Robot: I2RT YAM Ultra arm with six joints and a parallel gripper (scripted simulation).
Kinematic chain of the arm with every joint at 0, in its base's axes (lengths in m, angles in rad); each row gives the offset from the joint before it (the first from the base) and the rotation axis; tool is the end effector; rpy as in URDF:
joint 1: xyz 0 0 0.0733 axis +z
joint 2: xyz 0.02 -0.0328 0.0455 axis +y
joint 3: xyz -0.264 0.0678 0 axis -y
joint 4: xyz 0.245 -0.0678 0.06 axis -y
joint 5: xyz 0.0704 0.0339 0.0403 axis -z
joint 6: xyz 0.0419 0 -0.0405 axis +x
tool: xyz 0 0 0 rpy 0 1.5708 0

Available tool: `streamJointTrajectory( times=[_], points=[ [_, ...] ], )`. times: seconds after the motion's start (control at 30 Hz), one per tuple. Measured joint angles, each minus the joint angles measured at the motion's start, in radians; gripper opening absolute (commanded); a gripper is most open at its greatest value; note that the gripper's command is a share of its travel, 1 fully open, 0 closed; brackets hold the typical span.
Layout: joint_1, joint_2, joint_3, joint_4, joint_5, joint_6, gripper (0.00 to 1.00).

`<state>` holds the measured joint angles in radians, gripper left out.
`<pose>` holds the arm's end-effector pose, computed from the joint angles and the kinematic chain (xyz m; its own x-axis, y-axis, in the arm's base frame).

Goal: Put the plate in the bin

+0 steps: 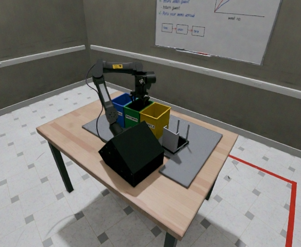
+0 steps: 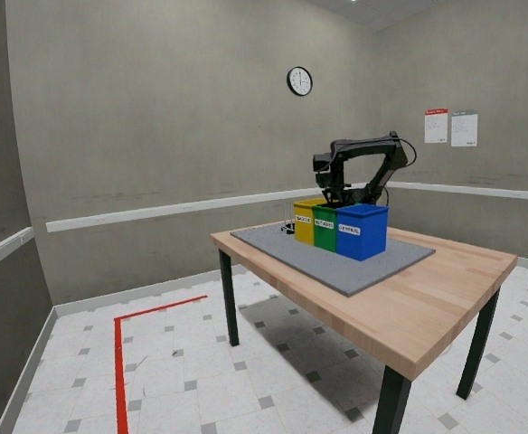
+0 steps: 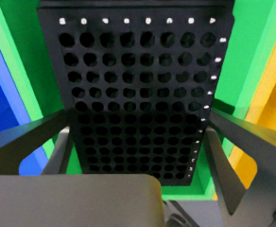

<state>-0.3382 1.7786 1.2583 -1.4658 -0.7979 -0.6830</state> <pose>0.2711 -0.0624 0.2163 -0.9877 -0.1197 -0.1004 -0.1537 0.6282 0.7627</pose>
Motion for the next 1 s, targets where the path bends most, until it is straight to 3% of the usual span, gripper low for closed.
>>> streamJointTrajectory(
  times=[1.0],
  points=[
    [0.035, -0.016, -0.051, 0.077, -0.015, 0.053, 0.00]
  ],
)
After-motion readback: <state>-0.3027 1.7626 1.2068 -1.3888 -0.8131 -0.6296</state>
